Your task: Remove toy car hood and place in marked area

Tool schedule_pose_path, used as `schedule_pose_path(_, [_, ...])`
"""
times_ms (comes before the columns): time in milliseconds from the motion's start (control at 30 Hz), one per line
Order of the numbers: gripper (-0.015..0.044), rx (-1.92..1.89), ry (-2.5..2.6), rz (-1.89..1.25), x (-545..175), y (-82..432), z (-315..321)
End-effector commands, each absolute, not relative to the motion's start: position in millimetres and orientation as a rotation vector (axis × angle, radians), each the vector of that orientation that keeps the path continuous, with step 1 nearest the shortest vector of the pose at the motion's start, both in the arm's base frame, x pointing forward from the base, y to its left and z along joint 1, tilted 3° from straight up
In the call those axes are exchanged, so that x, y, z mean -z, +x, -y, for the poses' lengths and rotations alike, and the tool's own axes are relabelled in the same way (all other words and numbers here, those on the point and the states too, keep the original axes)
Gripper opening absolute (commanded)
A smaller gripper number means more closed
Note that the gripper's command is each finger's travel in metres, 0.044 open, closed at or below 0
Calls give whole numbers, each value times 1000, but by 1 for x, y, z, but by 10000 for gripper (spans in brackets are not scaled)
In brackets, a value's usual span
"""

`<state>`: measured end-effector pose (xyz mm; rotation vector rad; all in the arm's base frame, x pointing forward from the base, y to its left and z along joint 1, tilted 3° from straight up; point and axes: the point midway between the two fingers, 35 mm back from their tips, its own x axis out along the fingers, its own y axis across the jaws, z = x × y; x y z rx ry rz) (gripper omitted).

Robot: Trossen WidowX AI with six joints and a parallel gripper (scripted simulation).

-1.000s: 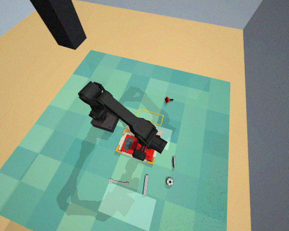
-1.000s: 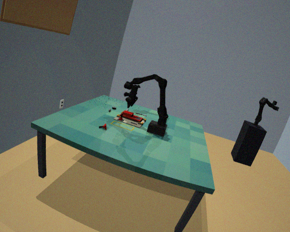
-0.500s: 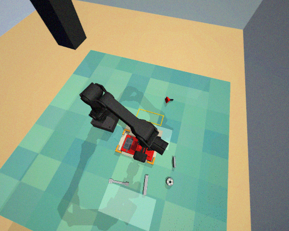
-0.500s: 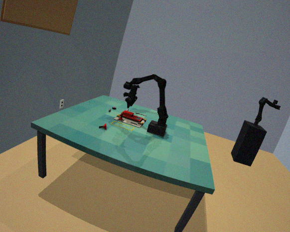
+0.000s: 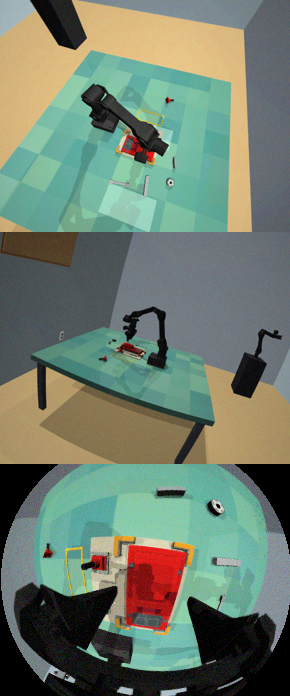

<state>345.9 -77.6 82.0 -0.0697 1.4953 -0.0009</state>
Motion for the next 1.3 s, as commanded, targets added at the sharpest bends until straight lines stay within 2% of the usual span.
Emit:
schedule_pose_path(0, [440, -1, -73, -1506, -75, 345, 78])
schedule_pose_path(1267, [440, -1, -73, -1506, -45, 346, 81])
